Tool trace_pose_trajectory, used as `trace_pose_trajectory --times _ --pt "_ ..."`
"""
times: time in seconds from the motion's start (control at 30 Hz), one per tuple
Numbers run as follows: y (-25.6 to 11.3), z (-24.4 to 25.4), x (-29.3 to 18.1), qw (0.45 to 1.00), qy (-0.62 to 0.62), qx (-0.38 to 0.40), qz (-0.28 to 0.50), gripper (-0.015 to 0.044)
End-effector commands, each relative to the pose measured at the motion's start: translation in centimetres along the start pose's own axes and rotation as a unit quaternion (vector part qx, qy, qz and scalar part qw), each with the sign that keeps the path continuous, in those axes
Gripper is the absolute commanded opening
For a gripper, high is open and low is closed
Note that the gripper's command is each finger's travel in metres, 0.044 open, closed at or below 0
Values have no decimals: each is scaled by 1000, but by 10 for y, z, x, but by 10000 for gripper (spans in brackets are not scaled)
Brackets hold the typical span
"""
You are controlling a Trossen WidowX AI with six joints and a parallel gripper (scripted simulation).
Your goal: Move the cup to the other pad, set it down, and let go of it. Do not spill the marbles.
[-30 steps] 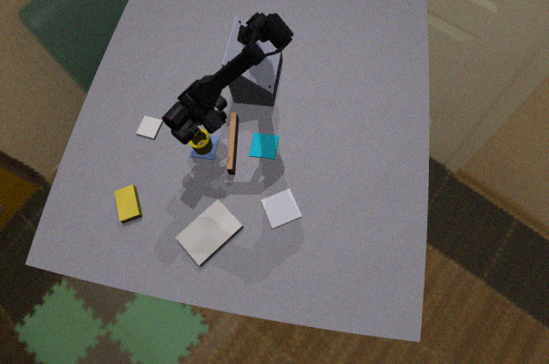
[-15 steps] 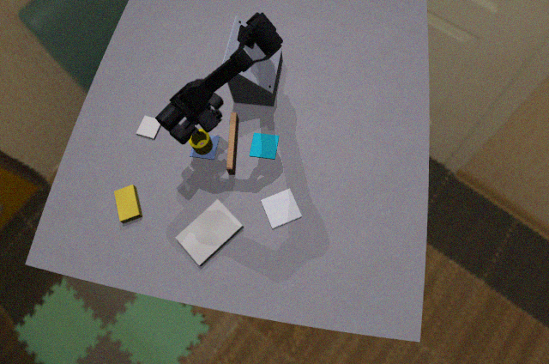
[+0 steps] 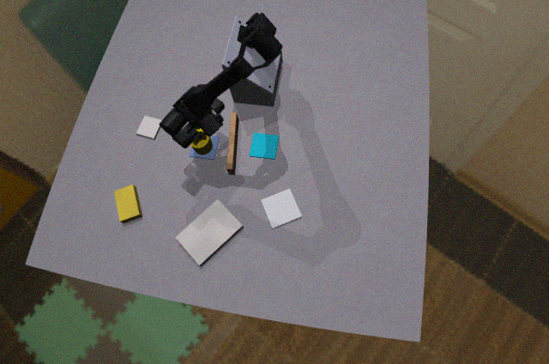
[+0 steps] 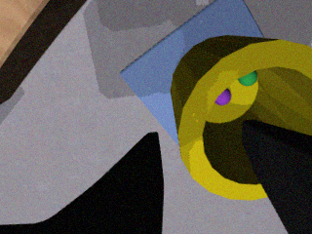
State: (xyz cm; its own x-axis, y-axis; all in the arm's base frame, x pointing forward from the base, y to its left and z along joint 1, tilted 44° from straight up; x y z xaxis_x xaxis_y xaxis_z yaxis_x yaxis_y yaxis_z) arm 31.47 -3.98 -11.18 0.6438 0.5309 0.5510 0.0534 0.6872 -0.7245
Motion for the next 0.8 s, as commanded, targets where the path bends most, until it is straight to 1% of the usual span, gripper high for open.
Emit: trace_pose_trajectory --times 0.0,0.5,0.7,0.77 --pt "8 2 -1 1000 2 4 -1 167" --pt "32 4 -1 1000 2 5 -2 167" --pt "33 5 -1 1000 2 5 -2 167" --pt "32 4 -1 1000 1 4 0 153"
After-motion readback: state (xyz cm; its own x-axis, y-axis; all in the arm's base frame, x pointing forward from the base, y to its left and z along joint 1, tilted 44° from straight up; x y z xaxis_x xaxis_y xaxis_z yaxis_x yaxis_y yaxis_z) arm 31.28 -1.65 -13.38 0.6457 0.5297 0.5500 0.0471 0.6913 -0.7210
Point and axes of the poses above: the point midway between the two fingers, 35 mm back from their tips, its own y axis out along the fingers, its own z axis across the jaws, x = y × z, the point moved 2 cm from there along -y, back along the fingers, and after that the axes turned 9 degrees about y, right-handed, at the moved point
